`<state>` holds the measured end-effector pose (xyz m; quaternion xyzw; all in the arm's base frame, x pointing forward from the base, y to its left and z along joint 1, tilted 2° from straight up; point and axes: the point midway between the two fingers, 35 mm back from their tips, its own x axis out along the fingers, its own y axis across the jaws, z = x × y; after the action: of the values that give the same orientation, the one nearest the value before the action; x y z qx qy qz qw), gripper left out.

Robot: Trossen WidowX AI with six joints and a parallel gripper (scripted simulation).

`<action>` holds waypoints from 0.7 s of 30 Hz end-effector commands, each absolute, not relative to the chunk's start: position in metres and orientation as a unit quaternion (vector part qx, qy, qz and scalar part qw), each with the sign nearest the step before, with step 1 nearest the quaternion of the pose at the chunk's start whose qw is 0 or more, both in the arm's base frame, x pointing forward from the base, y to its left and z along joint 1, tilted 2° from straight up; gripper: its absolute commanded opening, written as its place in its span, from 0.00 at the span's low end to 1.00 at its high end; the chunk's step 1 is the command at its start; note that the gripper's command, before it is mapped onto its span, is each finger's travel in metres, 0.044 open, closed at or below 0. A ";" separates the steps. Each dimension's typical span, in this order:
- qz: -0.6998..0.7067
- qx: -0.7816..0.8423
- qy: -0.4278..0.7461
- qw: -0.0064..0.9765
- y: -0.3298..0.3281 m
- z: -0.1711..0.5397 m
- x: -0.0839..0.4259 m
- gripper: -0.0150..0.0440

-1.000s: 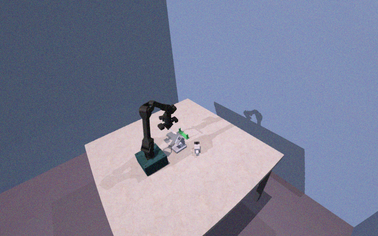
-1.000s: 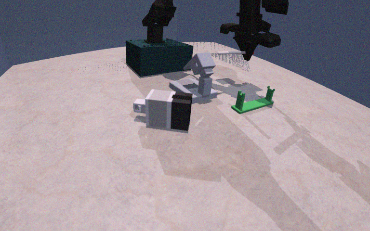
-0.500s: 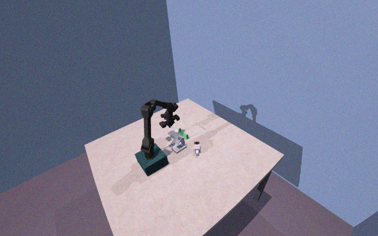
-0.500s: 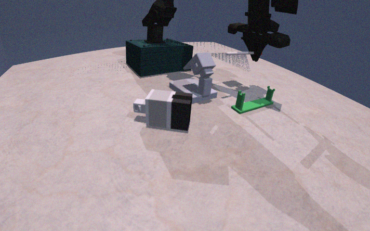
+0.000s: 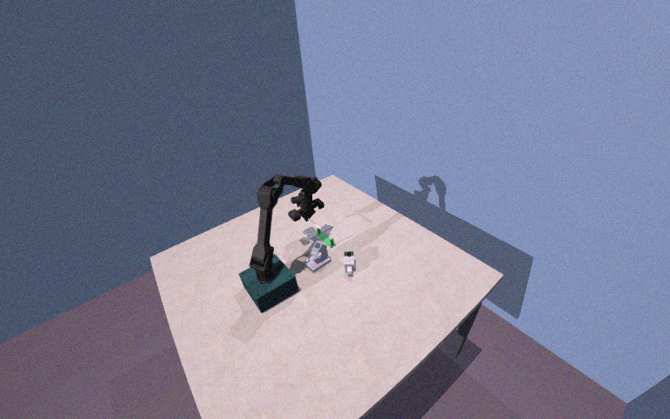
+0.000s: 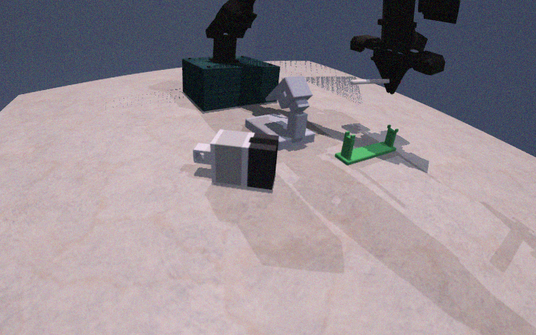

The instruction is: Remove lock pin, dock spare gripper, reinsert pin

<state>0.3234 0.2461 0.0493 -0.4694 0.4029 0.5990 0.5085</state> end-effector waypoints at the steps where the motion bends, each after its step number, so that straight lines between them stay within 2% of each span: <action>1: 0.595 -0.465 0.410 0.511 0.251 0.048 0.336 0.25; 12: 0.589 -0.461 0.414 0.518 0.262 0.048 0.365 0.25; 21: 0.589 -0.461 0.411 0.521 0.263 0.040 0.367 0.25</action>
<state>0.3657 0.2627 0.0482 -0.4634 0.4070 0.5902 0.5209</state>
